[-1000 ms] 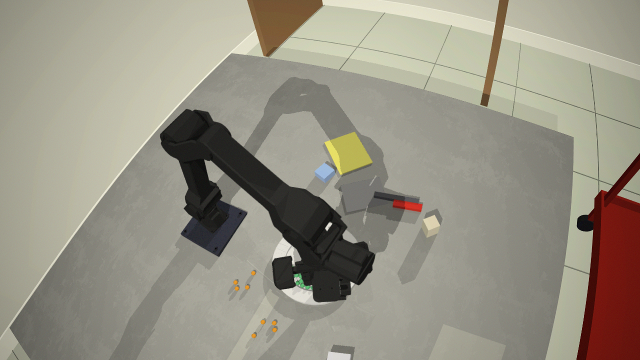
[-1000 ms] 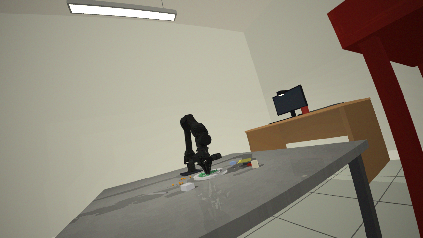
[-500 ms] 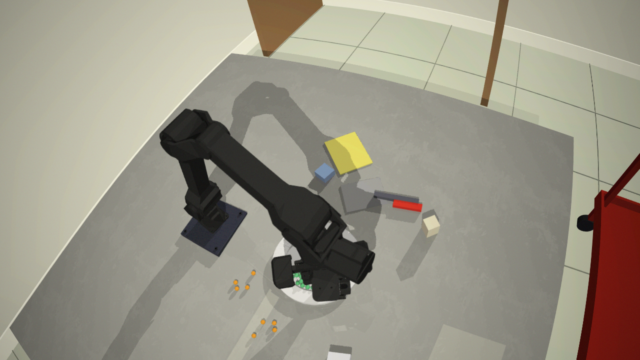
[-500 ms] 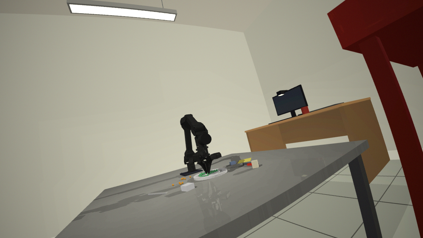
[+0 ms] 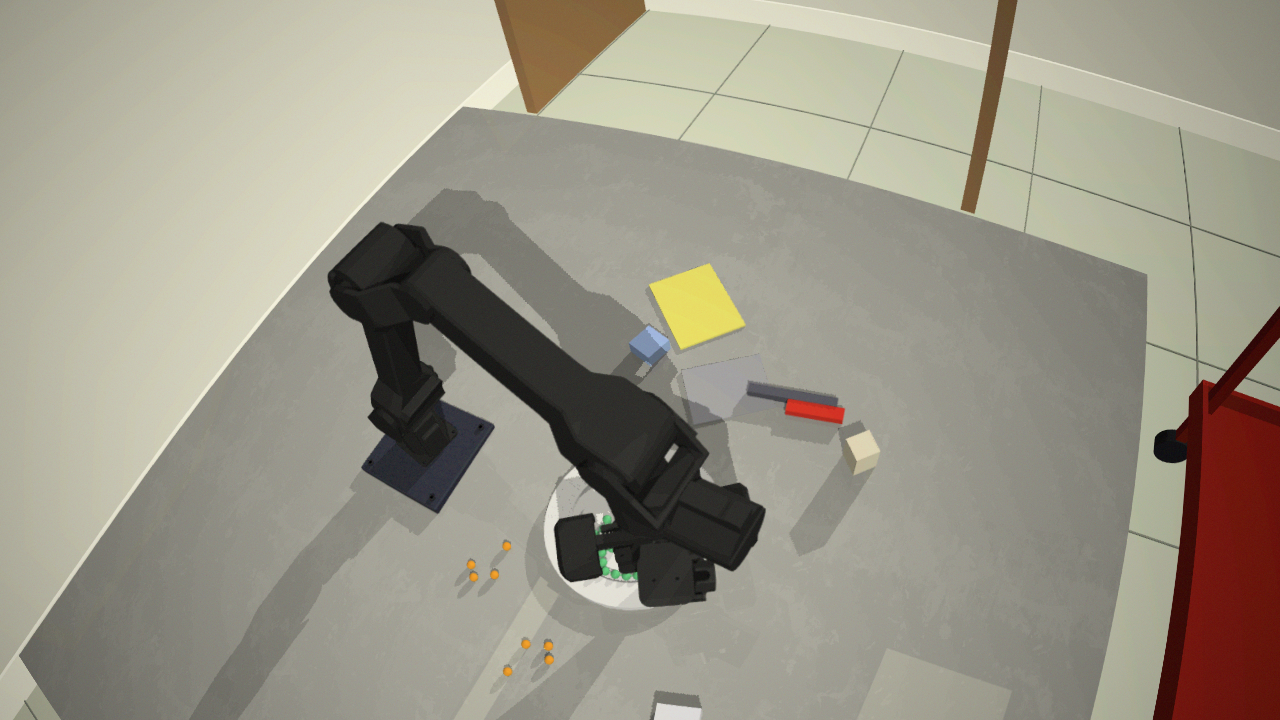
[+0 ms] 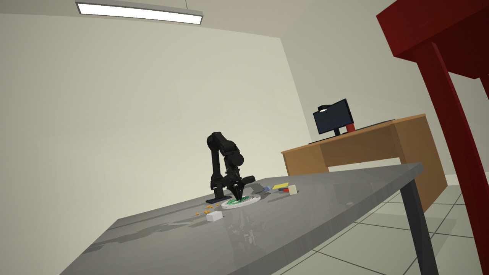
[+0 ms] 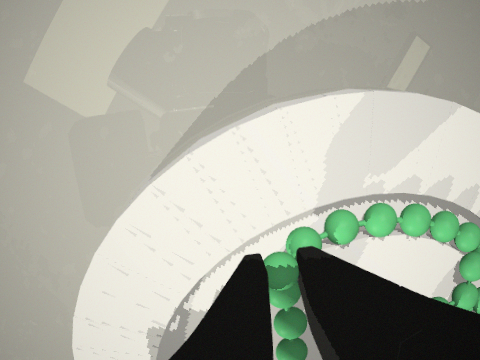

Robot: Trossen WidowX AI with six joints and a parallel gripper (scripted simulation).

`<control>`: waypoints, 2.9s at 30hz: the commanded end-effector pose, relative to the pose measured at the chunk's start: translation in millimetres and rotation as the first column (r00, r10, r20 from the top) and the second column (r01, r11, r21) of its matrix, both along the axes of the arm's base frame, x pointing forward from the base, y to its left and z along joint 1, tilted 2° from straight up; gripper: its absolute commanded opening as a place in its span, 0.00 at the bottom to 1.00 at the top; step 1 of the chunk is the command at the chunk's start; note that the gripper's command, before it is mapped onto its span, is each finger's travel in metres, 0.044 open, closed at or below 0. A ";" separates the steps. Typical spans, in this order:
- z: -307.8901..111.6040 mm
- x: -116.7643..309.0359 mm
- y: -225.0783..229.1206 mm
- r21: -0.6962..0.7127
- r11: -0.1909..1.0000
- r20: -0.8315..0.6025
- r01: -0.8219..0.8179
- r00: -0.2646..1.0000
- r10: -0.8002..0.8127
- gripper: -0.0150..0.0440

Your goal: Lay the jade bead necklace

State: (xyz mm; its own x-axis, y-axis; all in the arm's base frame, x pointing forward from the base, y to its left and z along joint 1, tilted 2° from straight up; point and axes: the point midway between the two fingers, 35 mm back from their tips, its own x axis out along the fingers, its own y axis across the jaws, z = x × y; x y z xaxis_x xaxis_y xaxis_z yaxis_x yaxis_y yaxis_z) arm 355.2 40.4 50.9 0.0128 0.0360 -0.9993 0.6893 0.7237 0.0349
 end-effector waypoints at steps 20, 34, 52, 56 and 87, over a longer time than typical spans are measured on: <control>-3.2 0.5 0.4 0.001 1.000 -0.002 0.000 1.000 0.000 0.88; 0.4 0.4 0.1 0.002 1.000 -0.005 0.002 1.000 -0.002 1.00; 4.5 -0.6 0.8 0.002 1.000 -0.005 -0.002 1.000 0.002 0.91; 27.9 -7.6 4.7 0.002 1.000 -0.005 -0.026 1.000 0.026 0.73; -2.5 -8.2 6.7 0.002 1.000 -0.003 -0.029 1.000 0.029 0.46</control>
State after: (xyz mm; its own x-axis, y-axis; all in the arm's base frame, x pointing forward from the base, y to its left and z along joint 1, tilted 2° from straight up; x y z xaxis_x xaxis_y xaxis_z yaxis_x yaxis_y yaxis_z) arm 348.6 46.6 57.0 0.0190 0.0373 -0.9991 0.6701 0.7412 0.0404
